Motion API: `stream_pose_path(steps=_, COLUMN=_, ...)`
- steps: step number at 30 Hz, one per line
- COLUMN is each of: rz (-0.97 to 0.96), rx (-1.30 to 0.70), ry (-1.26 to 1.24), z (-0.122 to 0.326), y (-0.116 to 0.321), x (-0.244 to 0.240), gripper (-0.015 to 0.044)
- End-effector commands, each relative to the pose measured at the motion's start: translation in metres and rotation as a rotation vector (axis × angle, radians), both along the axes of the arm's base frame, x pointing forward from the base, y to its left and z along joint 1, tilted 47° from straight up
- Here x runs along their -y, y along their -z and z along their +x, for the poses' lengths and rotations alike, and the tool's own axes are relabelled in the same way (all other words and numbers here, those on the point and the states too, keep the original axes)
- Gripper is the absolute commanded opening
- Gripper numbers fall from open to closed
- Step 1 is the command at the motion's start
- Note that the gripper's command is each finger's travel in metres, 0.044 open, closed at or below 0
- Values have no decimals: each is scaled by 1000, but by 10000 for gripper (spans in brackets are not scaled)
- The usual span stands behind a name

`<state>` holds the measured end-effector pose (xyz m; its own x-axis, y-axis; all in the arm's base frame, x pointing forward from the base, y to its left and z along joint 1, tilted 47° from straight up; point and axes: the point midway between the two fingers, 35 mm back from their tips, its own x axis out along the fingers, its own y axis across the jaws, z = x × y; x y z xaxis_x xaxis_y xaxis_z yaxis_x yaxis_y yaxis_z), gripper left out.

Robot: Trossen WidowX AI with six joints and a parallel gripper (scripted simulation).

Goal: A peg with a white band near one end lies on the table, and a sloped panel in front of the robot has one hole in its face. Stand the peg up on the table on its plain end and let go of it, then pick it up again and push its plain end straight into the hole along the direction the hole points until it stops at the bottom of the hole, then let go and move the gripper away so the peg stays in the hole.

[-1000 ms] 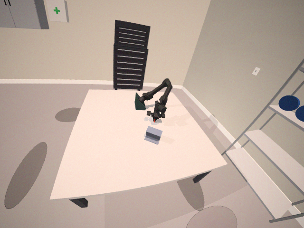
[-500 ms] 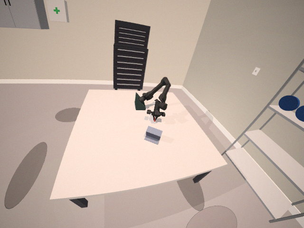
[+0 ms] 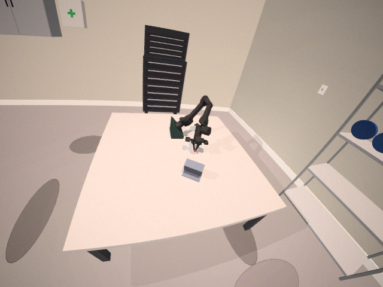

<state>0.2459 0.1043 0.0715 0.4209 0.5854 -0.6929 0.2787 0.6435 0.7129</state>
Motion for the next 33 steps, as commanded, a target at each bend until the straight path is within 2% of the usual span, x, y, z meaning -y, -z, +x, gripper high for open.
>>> stream_pose_path(steps=1, rz=-10, rx=25, ry=29, z=-3, y=-2, x=1, gripper=51)
stream_pose_path(steps=33, rz=-86, rx=203, ry=228, z=-21, y=-12, x=4, gripper=51)
